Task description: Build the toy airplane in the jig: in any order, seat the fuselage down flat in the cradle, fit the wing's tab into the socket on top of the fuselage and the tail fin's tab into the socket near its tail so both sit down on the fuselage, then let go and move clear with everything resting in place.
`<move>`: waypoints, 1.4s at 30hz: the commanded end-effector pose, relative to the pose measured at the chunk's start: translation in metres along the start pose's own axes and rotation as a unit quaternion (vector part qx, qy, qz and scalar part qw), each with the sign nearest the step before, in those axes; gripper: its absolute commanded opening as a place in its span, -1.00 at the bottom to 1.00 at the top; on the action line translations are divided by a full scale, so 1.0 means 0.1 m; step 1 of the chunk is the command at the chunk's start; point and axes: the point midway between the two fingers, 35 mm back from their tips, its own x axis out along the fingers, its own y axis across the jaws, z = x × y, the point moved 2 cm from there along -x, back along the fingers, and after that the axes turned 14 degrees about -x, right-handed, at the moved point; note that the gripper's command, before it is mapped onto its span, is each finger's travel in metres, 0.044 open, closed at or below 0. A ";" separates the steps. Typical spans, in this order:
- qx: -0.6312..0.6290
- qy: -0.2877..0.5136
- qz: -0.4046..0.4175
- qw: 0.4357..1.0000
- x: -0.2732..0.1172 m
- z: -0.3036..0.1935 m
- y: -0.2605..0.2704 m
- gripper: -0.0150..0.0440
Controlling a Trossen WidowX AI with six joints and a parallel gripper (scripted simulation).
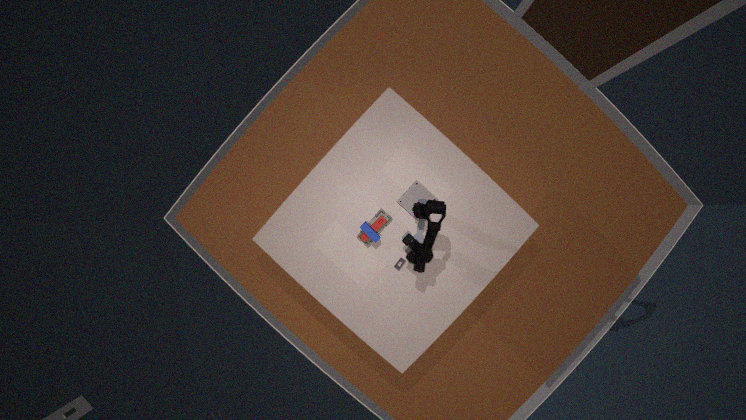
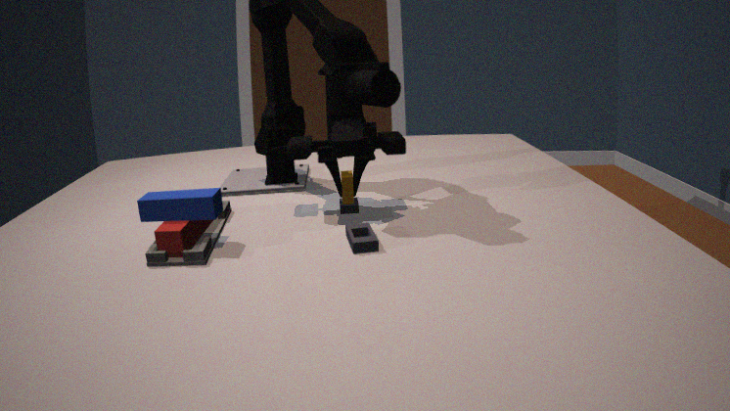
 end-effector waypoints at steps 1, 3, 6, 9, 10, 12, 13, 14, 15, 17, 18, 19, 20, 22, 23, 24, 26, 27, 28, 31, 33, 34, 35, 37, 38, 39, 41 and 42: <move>0.002 -0.004 0.003 1.000 -0.10 0.04 0.02 -0.49; 0.002 -0.004 0.003 1.000 -0.16 0.05 0.02 -0.49; 0.002 -0.004 0.003 1.000 -0.25 0.06 0.03 -0.49; 0.002 -0.004 0.003 1.000 -0.35 0.08 0.03 -0.49; 0.002 -0.004 0.003 1.000 -0.38 0.08 0.03 -0.49; 0.002 -0.004 0.003 1.000 -0.44 0.08 0.03 -0.49; 0.002 -0.004 0.003 1.000 -0.47 0.09 0.03 -0.49; 0.002 -0.004 0.003 1.000 -0.50 0.09 0.04 -0.49; 0.002 -0.004 0.003 1.000 -0.54 0.09 0.04 -0.49; 0.002 -0.004 0.003 1.000 -0.60 0.09 0.04 -0.49; 0.002 -0.004 0.003 1.000 -0.63 0.09 0.04 -0.49; 0.002 -0.004 0.003 1.000 -0.66 0.09 0.04 -0.49; 0.002 -0.004 0.003 1.000 -0.69 0.09 0.03 -0.49; 0.002 -0.004 0.003 1.000 -0.76 0.08 0.03 -0.49; 0.002 -0.004 0.003 1.000 -0.79 0.08 0.03 -0.49; 0.002 -0.004 0.003 1.000 -0.82 0.08 0.03 -0.49; 0.002 -0.004 0.003 1.000 -0.89 0.07 0.03 -0.49; 0.002 -0.004 0.003 1.000 -0.92 0.07 0.03 -0.49; 0.002 -0.004 0.003 1.000 -0.95 0.07 0.03 -0.49; 0.002 -0.004 0.003 1.000 -1.05 0.05 0.02 -0.49; 0.002 -0.004 0.003 1.000 -1.11 0.04 0.02 -0.49; 0.002 -0.004 0.003 1.000 -1.14 0.03 0.01 -0.49; 0.002 -0.004 0.003 1.000 -1.18 0.02 0.01 -0.49; 0.002 -0.004 0.003 1.000 -1.24 0.01 0.00 -0.49; 0.002 -0.004 0.003 1.000 -1.26 0.00 0.00 -0.49; 0.002 -0.004 0.003 1.000 -1.28 0.00 0.00 -0.49; 0.002 -0.004 0.003 1.000 -1.29 0.00 0.00 -0.49; 0.002 -0.004 0.003 1.000 -1.28 0.00 -0.01 -0.49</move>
